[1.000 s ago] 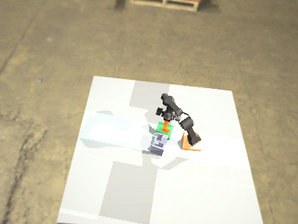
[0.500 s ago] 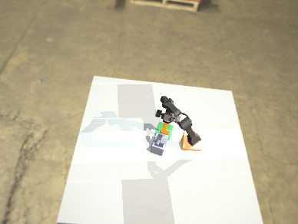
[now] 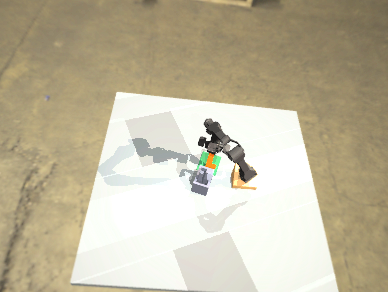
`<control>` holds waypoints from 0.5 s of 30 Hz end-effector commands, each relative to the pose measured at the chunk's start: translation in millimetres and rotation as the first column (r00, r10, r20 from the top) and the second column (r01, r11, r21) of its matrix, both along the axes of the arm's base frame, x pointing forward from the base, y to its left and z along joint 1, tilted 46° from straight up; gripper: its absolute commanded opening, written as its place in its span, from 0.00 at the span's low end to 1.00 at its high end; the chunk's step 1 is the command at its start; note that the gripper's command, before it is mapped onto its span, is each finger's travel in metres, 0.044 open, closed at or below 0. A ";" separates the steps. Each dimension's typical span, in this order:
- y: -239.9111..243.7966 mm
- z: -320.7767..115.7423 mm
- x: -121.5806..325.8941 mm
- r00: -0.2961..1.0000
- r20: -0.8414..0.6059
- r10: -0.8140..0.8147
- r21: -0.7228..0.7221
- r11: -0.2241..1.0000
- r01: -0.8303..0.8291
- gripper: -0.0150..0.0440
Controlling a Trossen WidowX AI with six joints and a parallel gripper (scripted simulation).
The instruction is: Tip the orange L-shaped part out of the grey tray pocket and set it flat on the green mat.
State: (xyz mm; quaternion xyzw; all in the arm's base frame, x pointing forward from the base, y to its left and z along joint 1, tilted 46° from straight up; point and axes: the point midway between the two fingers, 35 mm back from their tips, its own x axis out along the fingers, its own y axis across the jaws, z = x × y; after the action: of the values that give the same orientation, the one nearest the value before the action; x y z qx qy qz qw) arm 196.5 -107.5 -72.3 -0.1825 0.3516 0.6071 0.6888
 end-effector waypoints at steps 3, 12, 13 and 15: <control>0.0 0.0 0.0 1.000 0.000 0.000 0.000 1.000 0.000 0.48; -25.4 21.4 2.3 1.000 -0.001 -0.002 -0.002 1.000 0.002 0.88; -33.4 29.1 2.3 1.000 -0.001 -0.003 -0.002 1.000 0.003 0.92; -50.1 46.7 0.9 1.000 -0.002 -0.004 -0.002 1.000 0.004 0.93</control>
State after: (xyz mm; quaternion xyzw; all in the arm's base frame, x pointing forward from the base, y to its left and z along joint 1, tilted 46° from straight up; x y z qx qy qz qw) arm 196.8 -132.4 -48.7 -0.1719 0.3516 0.6117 0.6875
